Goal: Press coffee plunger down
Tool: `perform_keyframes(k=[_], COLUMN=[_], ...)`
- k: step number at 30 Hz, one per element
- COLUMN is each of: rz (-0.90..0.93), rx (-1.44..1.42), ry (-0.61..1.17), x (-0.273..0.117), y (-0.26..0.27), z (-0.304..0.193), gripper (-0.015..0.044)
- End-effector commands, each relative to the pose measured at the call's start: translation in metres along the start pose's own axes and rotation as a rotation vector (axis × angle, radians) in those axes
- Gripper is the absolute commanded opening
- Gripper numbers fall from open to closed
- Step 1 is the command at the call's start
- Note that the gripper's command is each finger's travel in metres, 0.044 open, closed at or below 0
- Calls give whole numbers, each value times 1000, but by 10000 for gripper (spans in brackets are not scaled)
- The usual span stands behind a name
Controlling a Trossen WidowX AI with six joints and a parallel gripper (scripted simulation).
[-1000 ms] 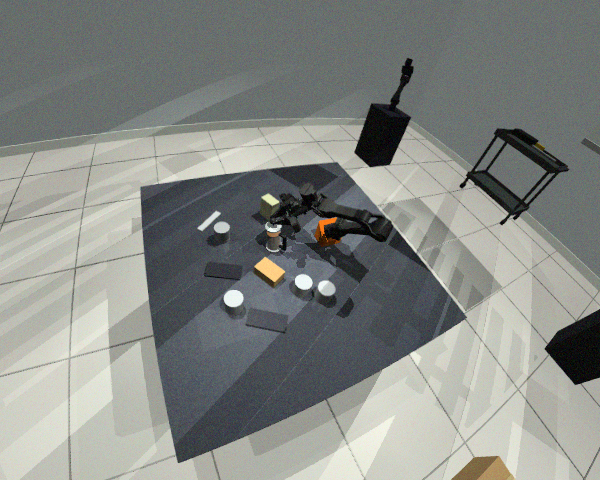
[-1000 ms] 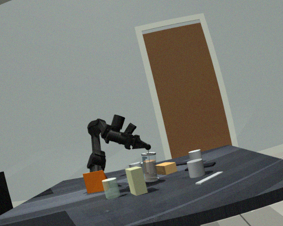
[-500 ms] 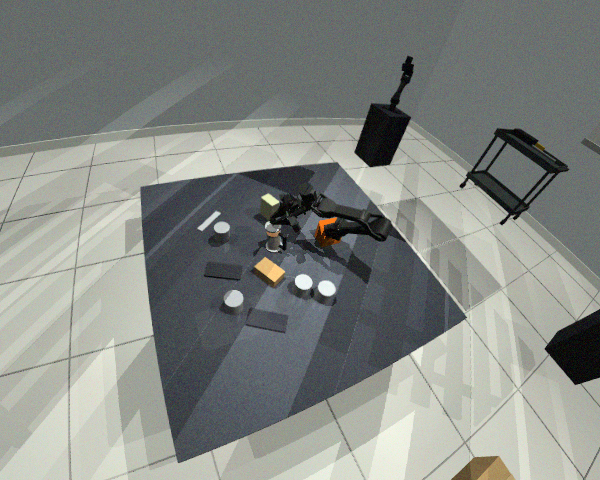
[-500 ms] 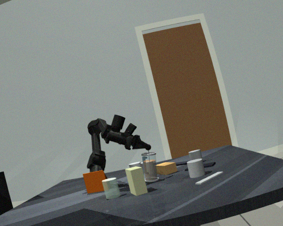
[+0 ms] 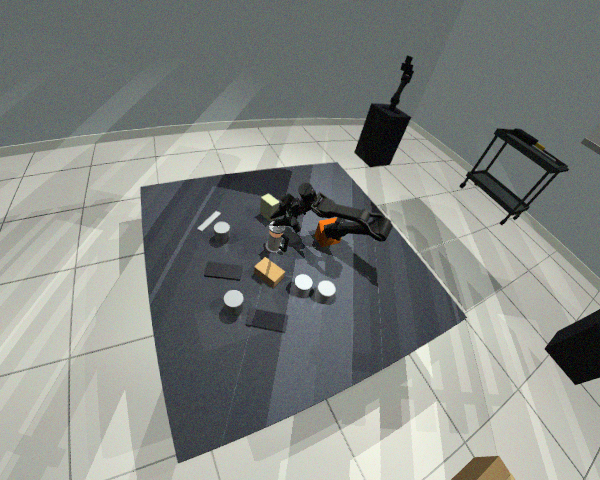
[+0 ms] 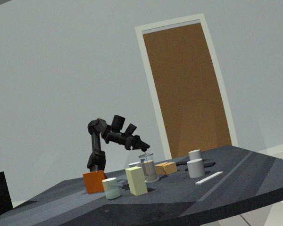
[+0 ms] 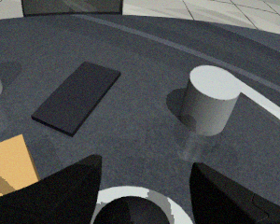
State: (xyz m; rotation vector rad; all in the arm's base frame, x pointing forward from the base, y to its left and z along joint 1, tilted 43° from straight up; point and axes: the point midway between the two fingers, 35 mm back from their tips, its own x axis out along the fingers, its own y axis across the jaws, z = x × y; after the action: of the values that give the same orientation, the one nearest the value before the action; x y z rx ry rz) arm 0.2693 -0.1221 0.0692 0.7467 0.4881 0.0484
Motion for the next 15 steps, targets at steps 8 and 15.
perform_keyframes(k=[8, 15], rz=[-10, -16], rx=[-2, 0], ry=[-2, 11], x=[0, -14], y=[-2, -5], z=[0, 19], gripper=[440, 440])
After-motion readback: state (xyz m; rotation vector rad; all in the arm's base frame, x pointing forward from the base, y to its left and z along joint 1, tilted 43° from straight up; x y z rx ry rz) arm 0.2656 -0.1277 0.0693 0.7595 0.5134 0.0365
